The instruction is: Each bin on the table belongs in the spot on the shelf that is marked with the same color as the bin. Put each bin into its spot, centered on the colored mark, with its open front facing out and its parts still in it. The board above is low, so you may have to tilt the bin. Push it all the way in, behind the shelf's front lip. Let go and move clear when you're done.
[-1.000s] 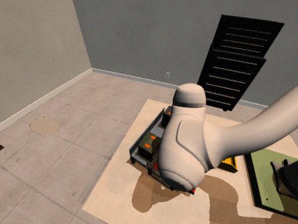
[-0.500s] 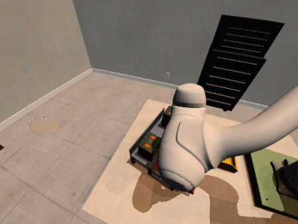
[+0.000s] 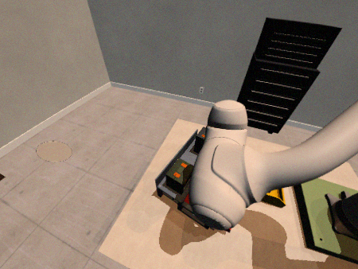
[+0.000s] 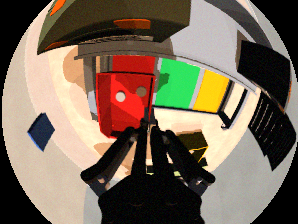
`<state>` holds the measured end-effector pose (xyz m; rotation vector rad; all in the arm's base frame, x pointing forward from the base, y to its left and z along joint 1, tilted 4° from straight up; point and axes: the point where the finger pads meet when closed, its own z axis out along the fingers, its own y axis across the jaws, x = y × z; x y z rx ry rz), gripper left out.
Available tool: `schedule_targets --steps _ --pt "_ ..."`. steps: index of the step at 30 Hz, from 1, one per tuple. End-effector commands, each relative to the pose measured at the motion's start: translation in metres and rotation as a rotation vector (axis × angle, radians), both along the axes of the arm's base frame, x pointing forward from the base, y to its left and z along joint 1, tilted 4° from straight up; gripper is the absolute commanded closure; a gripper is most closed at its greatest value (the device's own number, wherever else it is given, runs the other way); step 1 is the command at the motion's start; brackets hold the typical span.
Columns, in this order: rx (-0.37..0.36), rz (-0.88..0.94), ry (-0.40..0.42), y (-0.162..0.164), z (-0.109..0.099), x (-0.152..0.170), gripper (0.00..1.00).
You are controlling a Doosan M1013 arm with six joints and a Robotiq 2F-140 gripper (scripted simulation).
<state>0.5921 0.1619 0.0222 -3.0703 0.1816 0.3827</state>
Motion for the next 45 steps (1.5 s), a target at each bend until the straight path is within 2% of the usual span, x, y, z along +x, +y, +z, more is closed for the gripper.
schedule_targets --steps 1,45 --pt "0.000 0.000 -0.005 -0.0002 -0.0003 0.0019 0.90" --pt "-0.002 -0.001 -0.022 -0.0009 -0.0017 0.0077 0.90"
